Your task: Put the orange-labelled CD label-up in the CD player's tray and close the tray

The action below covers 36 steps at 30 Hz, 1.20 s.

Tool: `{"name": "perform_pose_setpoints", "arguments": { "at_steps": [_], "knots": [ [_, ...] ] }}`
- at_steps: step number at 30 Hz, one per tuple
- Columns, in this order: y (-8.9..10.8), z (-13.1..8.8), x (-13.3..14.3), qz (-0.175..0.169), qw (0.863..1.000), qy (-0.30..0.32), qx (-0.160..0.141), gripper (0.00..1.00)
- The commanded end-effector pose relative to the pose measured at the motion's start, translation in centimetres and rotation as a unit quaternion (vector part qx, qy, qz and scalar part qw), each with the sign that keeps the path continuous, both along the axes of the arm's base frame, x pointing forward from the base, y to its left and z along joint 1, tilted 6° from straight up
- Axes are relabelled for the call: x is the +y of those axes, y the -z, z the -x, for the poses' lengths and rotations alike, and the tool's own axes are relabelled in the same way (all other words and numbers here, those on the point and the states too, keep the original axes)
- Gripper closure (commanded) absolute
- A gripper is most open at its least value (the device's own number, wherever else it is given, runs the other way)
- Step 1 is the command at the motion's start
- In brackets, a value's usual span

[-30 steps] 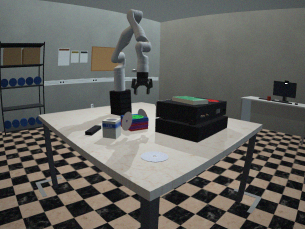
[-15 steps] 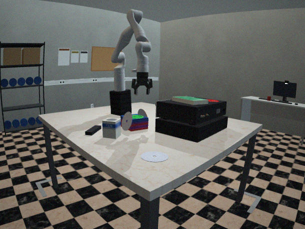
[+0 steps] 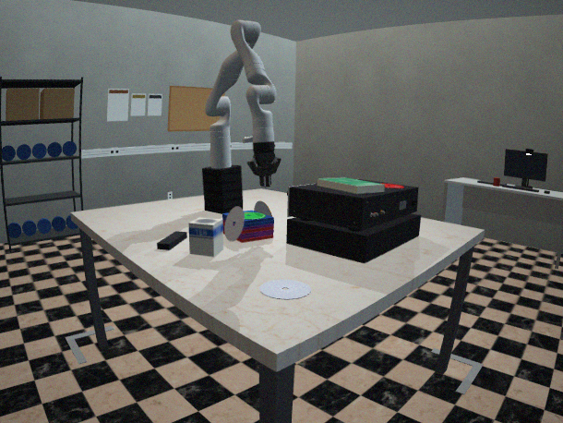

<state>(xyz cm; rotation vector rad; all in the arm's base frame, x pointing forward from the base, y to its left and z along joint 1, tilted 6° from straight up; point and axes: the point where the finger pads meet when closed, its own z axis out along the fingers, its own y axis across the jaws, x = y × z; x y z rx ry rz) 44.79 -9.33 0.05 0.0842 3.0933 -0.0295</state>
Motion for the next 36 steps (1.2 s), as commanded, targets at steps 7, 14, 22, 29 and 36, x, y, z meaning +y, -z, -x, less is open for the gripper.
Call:
{"name": "perform_pose_setpoints", "arguments": {
  "at_steps": [7, 14, 22, 29, 36],
  "knots": [
    [4.5, 0.7, -1.8, -0.037, 0.999, 0.011, 0.008, 0.84],
    [4.7, 0.7, -1.8, -0.039, 0.999, 0.011, 0.008, 0.84],
    [4.7, 0.7, -1.8, -0.039, 0.999, 0.011, 0.008, 0.84],
    [4.7, 0.7, -1.8, -0.039, 0.999, 0.011, 0.008, 0.84],
    [4.7, 0.7, -1.8, -0.039, 0.999, 0.011, 0.008, 0.84]
  ]
}}
